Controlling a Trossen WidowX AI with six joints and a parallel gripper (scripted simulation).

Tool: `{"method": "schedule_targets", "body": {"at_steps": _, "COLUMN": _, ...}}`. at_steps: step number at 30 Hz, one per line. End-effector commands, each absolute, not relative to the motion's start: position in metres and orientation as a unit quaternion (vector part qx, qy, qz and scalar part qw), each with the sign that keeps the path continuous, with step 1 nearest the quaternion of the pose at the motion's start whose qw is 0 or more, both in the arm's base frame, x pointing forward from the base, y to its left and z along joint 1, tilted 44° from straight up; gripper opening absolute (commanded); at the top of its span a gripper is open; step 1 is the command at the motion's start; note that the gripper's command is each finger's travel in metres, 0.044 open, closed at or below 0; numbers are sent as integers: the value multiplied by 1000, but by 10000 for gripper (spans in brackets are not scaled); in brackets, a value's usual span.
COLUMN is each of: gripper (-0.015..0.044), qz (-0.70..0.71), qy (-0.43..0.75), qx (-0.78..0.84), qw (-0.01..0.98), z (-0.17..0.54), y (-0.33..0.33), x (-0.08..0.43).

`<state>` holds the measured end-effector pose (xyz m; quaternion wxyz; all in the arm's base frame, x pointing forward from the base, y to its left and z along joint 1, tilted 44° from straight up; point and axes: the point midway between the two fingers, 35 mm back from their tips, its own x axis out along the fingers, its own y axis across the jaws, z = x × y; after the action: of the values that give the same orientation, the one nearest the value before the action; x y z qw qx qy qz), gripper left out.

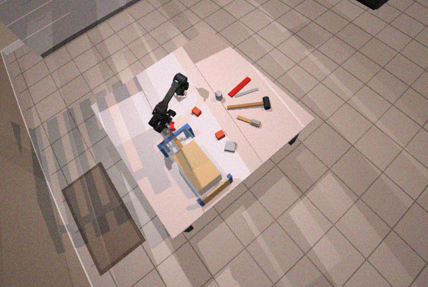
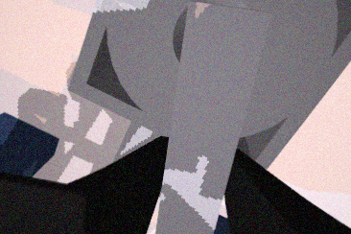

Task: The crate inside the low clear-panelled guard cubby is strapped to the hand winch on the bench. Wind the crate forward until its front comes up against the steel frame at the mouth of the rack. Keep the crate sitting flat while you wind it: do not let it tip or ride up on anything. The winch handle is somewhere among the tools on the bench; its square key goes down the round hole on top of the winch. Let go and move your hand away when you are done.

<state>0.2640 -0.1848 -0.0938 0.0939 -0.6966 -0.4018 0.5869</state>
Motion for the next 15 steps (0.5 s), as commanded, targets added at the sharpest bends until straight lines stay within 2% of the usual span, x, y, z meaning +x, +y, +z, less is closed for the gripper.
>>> {"method": "schedule_targets", "body": {"at_steps": 1, "gripper": 0, "qz": 592, "qy": -399, "qx": -694, "qw": 98, "z": -98, "y": -183, "x": 265}}
{"method": "schedule_targets", "body": {"at_steps": 15, "gripper": 0, "qz": 601, "qy": -384, "qx": -691, "qw": 112, "z": -99, "y": -184, "x": 266}}
